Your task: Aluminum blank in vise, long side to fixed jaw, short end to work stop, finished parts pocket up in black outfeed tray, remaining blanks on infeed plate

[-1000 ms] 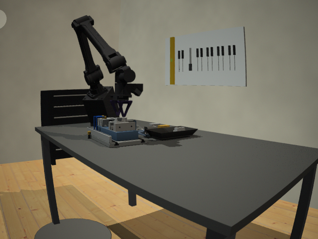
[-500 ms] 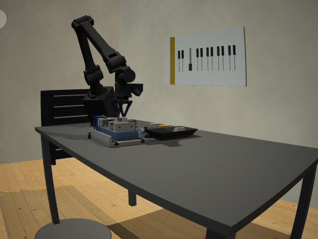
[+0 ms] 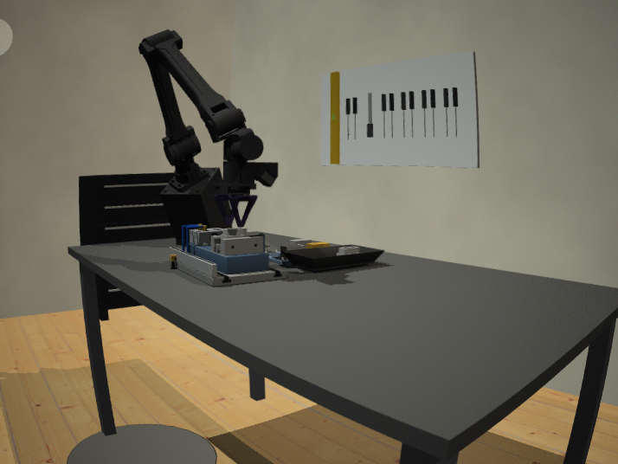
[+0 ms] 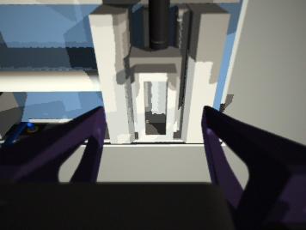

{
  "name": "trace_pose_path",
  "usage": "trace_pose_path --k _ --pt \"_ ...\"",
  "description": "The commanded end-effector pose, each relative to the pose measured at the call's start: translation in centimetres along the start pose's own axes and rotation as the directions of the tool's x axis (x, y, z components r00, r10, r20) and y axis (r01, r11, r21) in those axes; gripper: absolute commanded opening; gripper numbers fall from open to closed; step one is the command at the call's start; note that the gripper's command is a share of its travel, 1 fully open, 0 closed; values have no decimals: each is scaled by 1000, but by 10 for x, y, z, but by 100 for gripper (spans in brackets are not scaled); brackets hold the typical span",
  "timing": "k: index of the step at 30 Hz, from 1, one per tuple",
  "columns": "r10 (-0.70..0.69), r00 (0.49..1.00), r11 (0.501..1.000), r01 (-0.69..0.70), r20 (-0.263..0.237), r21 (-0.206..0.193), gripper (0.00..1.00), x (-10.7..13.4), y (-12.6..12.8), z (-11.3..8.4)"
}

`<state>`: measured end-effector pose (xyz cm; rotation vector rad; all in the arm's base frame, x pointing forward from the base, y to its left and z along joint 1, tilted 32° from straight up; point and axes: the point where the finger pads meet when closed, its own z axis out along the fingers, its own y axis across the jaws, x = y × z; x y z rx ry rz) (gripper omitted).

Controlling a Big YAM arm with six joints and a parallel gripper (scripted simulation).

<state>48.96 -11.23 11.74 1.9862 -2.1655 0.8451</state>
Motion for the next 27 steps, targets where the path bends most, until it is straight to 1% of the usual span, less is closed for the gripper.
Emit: trace_pose_path --k 1,14,27 --pt "-2 1000 1000 2 0 -16 64 -3 0 8" --pt "1 1000 1000 -1 -2 -13 64 -2 -1 11" --pt "-4 1000 1000 4 -2 -19 64 0 4 19"
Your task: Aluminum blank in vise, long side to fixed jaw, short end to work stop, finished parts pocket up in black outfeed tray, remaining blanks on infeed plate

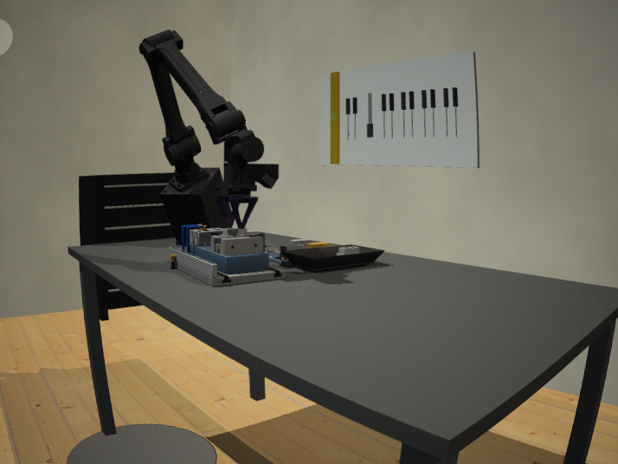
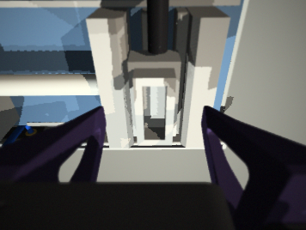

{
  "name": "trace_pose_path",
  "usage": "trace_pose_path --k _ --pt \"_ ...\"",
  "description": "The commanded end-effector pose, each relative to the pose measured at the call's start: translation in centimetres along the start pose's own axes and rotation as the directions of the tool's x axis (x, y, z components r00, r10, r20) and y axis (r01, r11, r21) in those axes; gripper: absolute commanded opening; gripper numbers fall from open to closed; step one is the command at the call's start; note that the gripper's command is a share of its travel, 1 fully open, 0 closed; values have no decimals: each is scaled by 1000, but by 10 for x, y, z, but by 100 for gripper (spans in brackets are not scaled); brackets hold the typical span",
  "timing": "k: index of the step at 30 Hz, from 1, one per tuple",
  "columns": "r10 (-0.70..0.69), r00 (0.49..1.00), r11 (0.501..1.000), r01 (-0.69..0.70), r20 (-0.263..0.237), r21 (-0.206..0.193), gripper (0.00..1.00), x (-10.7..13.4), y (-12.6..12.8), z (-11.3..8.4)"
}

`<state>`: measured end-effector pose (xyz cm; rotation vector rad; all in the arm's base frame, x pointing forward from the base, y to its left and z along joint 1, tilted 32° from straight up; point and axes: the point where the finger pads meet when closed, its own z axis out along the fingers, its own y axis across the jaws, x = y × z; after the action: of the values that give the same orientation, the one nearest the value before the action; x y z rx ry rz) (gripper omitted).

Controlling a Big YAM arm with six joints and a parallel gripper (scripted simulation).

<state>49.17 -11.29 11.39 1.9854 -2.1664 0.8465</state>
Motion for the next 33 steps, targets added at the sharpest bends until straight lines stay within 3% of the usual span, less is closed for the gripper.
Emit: trace_pose_path --k 1,33 --pt "-5 1000 1000 5 -2 -20 64 2 4 16" --pt "-6 1000 1000 6 -1 -22 64 2 6 24"
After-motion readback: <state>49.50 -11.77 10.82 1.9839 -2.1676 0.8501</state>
